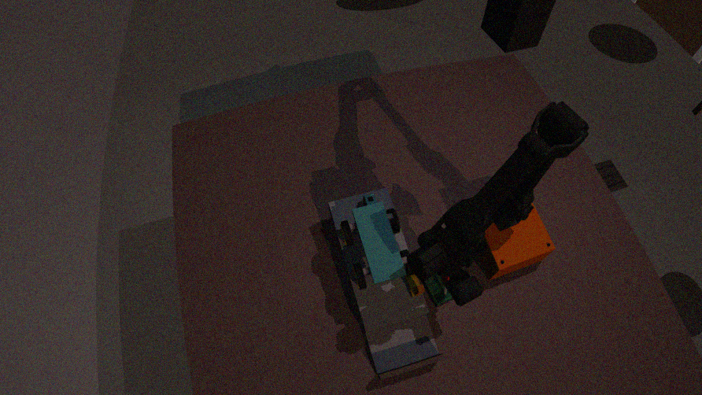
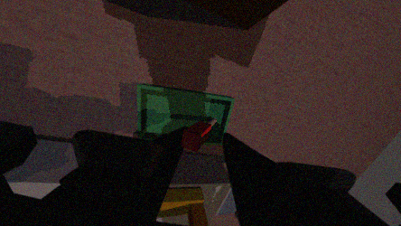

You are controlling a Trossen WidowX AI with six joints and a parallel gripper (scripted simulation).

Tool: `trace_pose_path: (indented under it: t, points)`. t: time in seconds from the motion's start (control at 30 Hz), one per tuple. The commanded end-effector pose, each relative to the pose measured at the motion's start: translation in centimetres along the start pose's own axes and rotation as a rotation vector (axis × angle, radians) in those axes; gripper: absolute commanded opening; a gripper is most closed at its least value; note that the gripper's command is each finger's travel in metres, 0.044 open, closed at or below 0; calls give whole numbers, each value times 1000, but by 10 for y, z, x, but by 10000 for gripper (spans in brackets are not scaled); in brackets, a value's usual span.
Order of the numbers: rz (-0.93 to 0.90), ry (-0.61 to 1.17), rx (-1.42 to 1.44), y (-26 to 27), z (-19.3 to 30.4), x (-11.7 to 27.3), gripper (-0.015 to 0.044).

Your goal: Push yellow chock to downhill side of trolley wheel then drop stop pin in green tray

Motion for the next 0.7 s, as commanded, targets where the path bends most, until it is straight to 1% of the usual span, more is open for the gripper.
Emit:
trace_pose_path:
  t: [0.0, 0.67]
  points:
    - [3, -3, 1, 3, 0, -1, 190]
    - [2, -3, 1, 14, 3, -4, 190]
Point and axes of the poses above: the point midway between the two fingers, 35 mm back from their tips, its own x axis back along the fingers, its own y axis across the jaws, z = x × y, the point moved 2 cm from there along x, back along the fingers, and after that the axes turned 11 degrees about -x, right-handed, at the moved point
